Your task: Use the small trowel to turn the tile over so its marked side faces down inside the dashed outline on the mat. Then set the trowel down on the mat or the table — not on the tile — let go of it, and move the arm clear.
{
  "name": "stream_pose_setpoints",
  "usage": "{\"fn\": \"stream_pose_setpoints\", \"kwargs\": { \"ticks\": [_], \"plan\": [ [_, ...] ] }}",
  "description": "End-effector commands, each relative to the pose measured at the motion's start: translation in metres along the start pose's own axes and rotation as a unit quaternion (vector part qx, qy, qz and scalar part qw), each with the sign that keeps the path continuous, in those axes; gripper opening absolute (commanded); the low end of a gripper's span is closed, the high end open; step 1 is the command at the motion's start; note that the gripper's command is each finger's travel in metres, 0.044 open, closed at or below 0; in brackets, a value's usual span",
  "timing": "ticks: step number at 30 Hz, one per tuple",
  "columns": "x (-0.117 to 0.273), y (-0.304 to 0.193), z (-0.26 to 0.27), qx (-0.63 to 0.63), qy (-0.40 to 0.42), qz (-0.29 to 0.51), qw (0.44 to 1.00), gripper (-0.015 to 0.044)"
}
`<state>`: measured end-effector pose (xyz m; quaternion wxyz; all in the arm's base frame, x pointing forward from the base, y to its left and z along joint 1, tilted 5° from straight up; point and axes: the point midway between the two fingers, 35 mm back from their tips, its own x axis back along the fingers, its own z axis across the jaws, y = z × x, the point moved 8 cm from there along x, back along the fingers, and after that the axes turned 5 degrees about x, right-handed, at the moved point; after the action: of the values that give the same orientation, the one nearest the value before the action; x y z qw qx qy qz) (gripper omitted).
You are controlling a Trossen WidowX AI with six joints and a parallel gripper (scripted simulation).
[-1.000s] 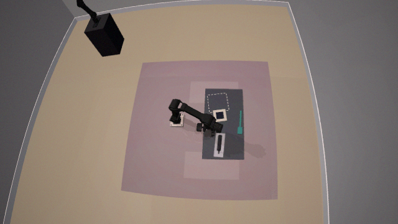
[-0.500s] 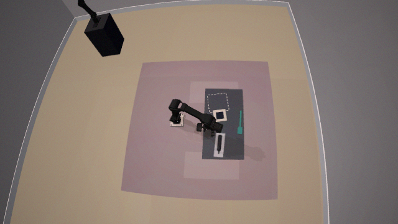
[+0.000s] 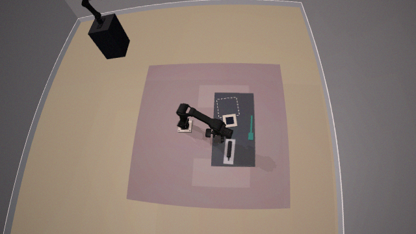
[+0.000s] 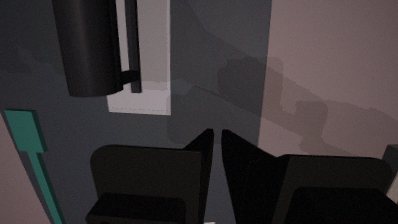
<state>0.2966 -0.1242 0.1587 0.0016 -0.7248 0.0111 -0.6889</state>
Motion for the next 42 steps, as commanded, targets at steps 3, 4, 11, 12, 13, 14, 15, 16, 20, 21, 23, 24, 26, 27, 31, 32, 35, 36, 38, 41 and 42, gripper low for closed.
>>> {"fn": "stream_pose_setpoints", "kwargs": {
  "ticks": [3,4,11,12,13,14,15,16,20,21,23,24,26,27,31,32,35,36,38,41,42],
  "plan": [
    [0.002,0.000,0.000,0.000,0.000,0.000,1.000,0.0153],
    [0.009,0.000,0.000,0.000,0.000,0.000,1.000,0.0179],
    [0.042,-0.001,-0.003,0.000,0.000,0.000,1.000,0.0300],
    [0.041,-0.001,-0.003,-0.001,0.003,0.000,1.000,0.0300],
    [0.039,0.001,-0.002,-0.002,0.011,0.002,1.000,0.0300],
    [0.036,0.003,-0.002,-0.004,0.024,0.003,1.000,0.0300],
    [0.032,0.006,-0.001,-0.007,0.040,0.005,0.999,0.0300],
    [0.028,0.009,-0.001,-0.009,0.057,0.006,0.998,0.0300],
    [0.013,0.022,0.000,-0.017,0.122,0.010,0.992,0.0300],
    [0.009,0.025,0.000,-0.018,0.139,0.010,0.990,0.0300],
    [0.003,0.031,0.000,-0.020,0.171,0.009,0.985,0.0300],
    [0.000,0.033,-0.001,-0.021,0.187,0.008,0.982,0.0300],
    [-0.006,0.039,-0.003,-0.021,0.219,0.006,0.975,0.0300],
    [-0.008,0.041,-0.004,-0.021,0.235,0.004,0.972,0.0300],
    [-0.018,0.051,-0.009,-0.018,0.297,-0.006,0.955,0.0300],
    [-0.020,0.053,-0.011,-0.017,0.312,-0.009,0.950,0.0300],
    [-0.025,0.059,-0.017,-0.012,0.356,-0.020,0.934,0.0300],
    [-0.027,0.061,-0.019,-0.009,0.370,-0.025,0.928,0.0300],
    [-0.030,0.064,-0.024,-0.004,0.398,-0.034,0.917,0.0300],
    [-0.032,0.066,-0.028,0.000,0.417,-0.042,0.908,0.0300],
    [-0.032,0.066,-0.028,0.000,0.417,-0.042,0.908,0.0300]
  ]
}}
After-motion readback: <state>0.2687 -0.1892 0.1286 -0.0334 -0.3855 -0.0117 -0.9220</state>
